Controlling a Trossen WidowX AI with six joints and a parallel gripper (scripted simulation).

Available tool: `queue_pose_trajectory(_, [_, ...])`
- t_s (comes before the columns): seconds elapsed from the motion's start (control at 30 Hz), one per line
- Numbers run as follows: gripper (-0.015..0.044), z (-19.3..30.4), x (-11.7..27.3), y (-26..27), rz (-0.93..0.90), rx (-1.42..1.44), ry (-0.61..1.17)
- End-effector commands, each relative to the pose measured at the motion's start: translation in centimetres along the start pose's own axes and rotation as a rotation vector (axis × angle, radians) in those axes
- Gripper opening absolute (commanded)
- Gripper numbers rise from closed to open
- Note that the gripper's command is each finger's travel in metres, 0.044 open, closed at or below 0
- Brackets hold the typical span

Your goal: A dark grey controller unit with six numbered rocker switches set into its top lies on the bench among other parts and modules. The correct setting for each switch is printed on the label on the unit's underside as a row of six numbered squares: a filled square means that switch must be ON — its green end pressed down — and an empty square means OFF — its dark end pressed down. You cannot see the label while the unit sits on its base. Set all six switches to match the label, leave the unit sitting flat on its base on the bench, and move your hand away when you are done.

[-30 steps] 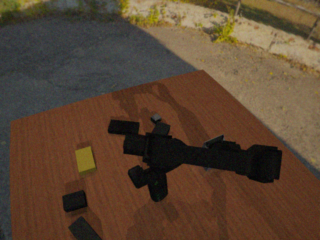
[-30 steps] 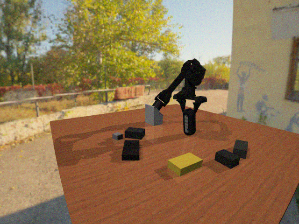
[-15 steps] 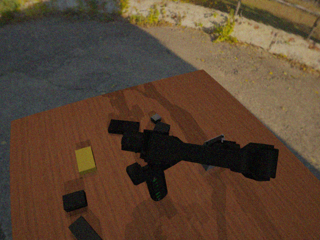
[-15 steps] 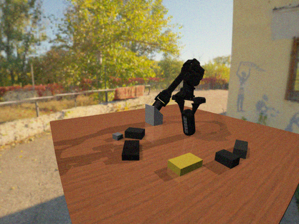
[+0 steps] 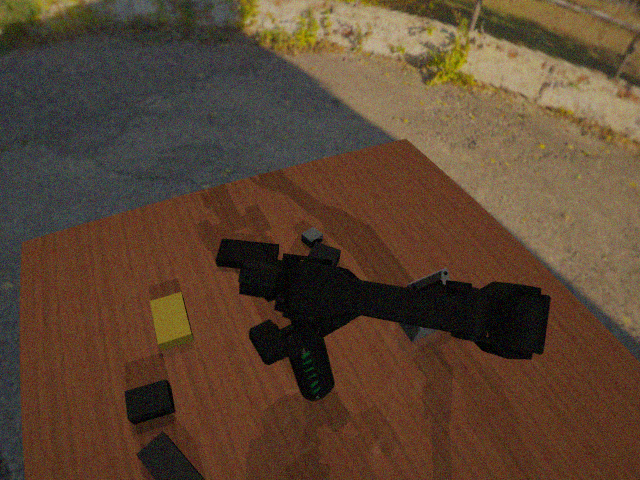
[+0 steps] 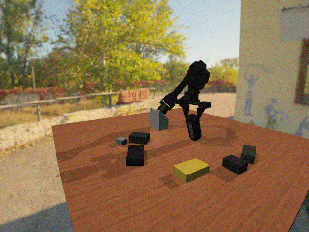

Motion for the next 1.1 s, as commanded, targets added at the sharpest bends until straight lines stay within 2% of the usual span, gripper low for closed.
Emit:
queue_pose_trajectory(0.0, [0.0338,-0.1,-0.8,0.1,0.024,0.01,0.01])
queue_pose_trajectory(1.07, [0.0338,-2.4,-1.9,0.2,0.023,0.01,0.009])
Point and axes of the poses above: the point midway between the two fingers, 35 mm back from their tips, its own x axis back along the fingers, its own y axis across the jaws, z = x × y, the point moved 6 cm from there along x, back along the fingers, and after that the axes turned 2 degrees about -x, right-handed, at the moved point
